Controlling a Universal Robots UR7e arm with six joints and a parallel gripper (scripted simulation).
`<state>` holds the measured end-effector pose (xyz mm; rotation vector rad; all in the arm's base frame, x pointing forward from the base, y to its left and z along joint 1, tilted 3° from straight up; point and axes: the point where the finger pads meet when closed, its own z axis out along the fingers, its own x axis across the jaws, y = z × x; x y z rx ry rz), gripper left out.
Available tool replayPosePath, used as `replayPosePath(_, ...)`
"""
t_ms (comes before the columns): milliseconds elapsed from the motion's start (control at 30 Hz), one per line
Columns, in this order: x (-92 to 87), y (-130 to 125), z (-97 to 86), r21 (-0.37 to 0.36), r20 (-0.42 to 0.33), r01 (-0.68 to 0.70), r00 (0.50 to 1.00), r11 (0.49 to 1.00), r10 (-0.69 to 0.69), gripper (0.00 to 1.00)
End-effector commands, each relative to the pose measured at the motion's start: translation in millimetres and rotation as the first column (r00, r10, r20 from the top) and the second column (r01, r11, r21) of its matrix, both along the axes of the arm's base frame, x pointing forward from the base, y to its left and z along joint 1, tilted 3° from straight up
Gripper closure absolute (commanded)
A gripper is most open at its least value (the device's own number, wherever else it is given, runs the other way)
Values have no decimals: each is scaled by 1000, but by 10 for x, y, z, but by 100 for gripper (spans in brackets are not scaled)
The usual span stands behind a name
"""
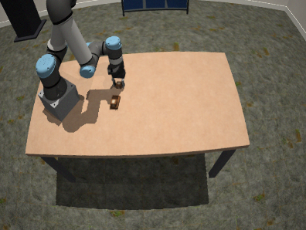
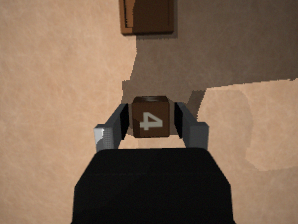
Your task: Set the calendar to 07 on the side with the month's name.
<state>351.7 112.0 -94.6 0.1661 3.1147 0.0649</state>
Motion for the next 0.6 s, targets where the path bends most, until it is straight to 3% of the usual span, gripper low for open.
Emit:
replayPosePath(0, 4, 0, 3, 0, 1, 0, 1000, 1000, 0, 10)
replayPosePath(300, 4, 0, 3, 0, 1, 0, 1000, 1000, 0, 10)
replayPosePath(333, 4, 0, 3, 0, 1, 0, 1000, 1000, 0, 40)
replayPosePath(567, 4, 0, 3, 0, 1, 0, 1000, 1000, 0, 40)
